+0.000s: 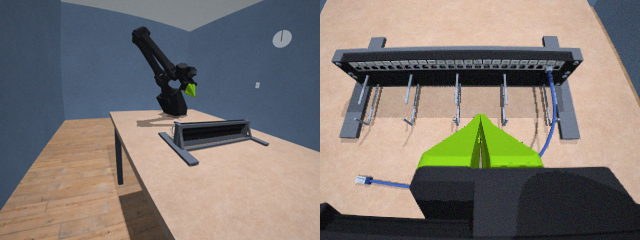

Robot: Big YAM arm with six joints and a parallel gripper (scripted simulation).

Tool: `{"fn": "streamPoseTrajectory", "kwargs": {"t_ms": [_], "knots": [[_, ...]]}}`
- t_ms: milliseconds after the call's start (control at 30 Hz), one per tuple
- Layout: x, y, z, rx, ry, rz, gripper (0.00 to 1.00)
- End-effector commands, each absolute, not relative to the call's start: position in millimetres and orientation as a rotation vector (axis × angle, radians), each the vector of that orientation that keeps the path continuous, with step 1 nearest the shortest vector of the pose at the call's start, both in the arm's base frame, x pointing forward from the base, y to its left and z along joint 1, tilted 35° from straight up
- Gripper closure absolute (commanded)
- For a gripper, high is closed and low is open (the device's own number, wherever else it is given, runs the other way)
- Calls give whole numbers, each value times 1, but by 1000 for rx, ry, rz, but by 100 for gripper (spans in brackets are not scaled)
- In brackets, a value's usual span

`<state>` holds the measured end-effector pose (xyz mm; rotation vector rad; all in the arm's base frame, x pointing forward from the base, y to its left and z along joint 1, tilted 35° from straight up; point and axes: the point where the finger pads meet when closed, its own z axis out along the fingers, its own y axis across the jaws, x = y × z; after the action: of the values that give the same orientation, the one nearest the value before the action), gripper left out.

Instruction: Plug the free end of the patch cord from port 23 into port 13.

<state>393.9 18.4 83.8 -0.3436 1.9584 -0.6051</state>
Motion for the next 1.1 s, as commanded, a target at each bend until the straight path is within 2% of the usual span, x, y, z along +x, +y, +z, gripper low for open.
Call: {"fn": "streamPoseTrajectory", "kwargs": {"t_ms": [0,433,1067], "knots": [[392,27,90,-344,1944,-579,100],[393,5,99,-342,1947,-599,100],[401,-61,158,-334,1916,-613,100]]}}
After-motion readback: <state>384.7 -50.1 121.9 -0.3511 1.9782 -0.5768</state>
